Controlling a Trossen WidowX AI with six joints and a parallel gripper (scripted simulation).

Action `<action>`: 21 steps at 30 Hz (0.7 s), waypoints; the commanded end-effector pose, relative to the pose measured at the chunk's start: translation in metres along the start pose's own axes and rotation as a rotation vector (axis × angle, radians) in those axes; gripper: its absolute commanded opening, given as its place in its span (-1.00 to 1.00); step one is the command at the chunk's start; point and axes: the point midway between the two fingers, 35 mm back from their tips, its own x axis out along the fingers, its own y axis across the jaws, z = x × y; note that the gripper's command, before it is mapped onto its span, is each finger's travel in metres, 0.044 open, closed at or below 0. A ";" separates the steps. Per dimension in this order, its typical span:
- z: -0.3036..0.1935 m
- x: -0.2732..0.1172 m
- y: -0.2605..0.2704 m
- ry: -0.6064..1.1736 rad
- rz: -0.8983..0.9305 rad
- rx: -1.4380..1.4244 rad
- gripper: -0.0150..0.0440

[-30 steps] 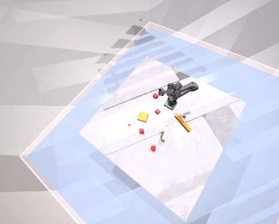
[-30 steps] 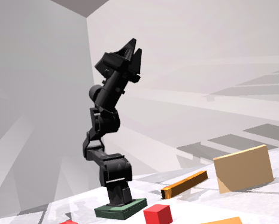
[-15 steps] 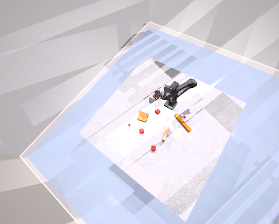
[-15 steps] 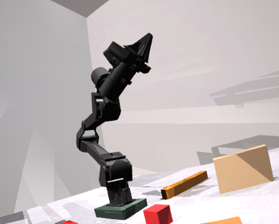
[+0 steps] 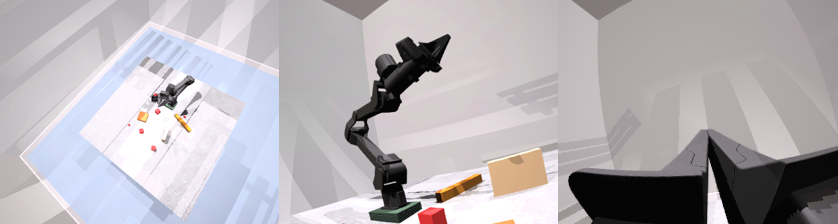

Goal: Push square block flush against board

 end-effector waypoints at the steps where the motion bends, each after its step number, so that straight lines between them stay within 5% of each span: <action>1: -0.008 0.010 -0.001 0.055 -0.009 -0.025 -0.49; 21: -0.080 0.058 0.001 0.470 0.023 -0.251 -0.49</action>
